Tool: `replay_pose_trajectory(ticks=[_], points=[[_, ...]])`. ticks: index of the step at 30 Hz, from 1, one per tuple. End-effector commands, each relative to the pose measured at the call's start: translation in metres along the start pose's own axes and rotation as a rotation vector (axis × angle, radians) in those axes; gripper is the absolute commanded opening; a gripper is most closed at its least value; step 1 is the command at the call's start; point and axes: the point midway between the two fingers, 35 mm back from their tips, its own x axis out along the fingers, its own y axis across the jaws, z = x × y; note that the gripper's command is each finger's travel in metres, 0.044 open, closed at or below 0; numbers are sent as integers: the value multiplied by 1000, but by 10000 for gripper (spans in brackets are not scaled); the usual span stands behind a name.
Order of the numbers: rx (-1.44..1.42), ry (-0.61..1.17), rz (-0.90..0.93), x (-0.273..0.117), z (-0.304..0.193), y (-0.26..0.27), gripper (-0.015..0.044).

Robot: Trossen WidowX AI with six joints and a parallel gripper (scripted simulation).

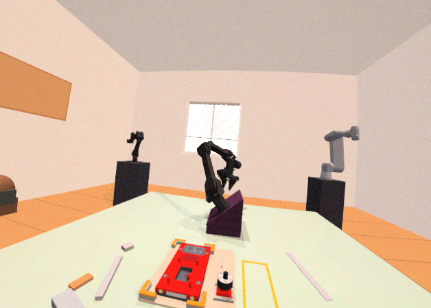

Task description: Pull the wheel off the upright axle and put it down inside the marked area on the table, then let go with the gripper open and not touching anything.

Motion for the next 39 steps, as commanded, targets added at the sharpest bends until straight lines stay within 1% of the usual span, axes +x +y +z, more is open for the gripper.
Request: replay_pose_trajectory(ticks=[1, 4, 12, 20, 22, 30, 33, 39], points=[[5, 2, -1, -1, -1, 1, 374], [80, 28, -10, -10, -9, 11, 300], [545, 171, -81, -61, -50, 86, 300], [965, 251, -154, -96, -64, 159, 300], [1015, 267, -199, -103, -66, 178, 300], [1367, 304, -279, -120, -65, 240, 300], [1409, 312, -301, -126, -57, 265, 300], [1670, 322, -351, -131, -46, 309, 300]])
